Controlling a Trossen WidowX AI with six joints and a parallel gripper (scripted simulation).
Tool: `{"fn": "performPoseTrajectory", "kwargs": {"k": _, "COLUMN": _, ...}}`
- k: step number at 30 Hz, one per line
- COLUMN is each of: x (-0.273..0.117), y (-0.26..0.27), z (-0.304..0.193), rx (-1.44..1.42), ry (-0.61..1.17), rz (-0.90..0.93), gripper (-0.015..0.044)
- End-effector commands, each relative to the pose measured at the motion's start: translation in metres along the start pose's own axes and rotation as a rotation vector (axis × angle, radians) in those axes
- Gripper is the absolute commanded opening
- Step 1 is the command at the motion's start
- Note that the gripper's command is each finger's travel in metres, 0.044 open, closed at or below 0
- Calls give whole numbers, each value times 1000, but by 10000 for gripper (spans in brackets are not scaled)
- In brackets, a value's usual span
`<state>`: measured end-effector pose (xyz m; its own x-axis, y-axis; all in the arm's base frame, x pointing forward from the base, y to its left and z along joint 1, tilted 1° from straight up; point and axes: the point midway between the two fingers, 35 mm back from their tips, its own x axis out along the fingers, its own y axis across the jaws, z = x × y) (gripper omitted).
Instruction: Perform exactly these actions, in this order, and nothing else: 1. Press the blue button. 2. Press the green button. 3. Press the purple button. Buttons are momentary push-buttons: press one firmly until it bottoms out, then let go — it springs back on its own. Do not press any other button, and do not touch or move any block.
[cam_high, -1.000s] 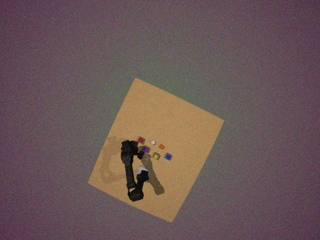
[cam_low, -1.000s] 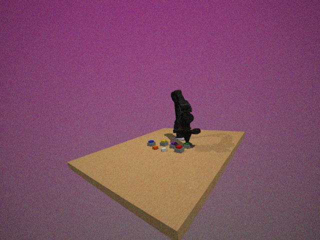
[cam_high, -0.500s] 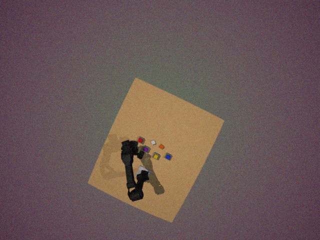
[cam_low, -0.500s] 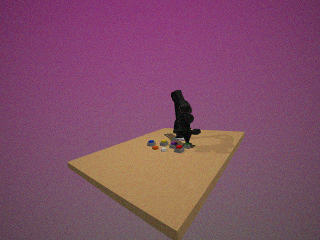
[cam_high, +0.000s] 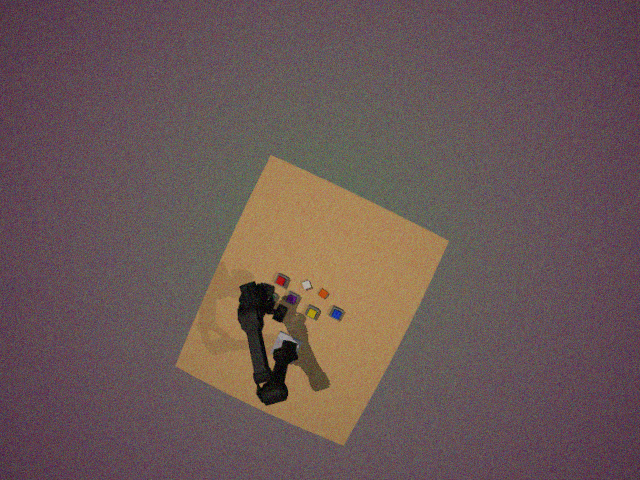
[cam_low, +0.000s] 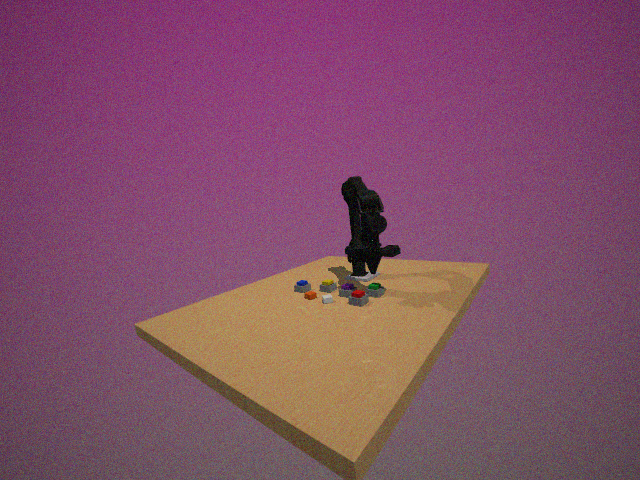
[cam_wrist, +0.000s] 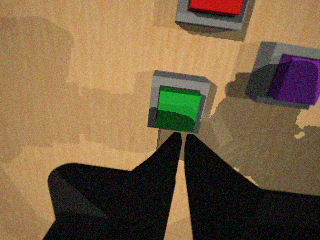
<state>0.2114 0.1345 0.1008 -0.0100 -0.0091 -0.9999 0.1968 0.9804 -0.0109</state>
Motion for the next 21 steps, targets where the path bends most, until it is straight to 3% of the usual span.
{"fn": "performPoseTrajectory", "kwargs": {"k": 1, "x": -42, "y": 1, "z": 1, "rx": 5, "ry": -17, "rz": 17, "gripper": 20}}
{"fn": "performPoseTrajectory", "kwargs": {"k": 7, "x": -49, "y": -1, "z": 2, "rx": 5, "ry": -16, "rz": 16, "gripper": 20}}
{"fn": "performPoseTrajectory", "kwargs": {"k": 15, "x": -49, "y": -82, "z": 36, "rx": 5, "ry": -20, "rz": 8, "gripper": 20}}
{"fn": "performPoseTrajectory", "kwargs": {"k": 21, "x": -47, "y": -89, "z": 38, "rx": 5, "ry": -20, "rz": 7, "gripper": 20}}
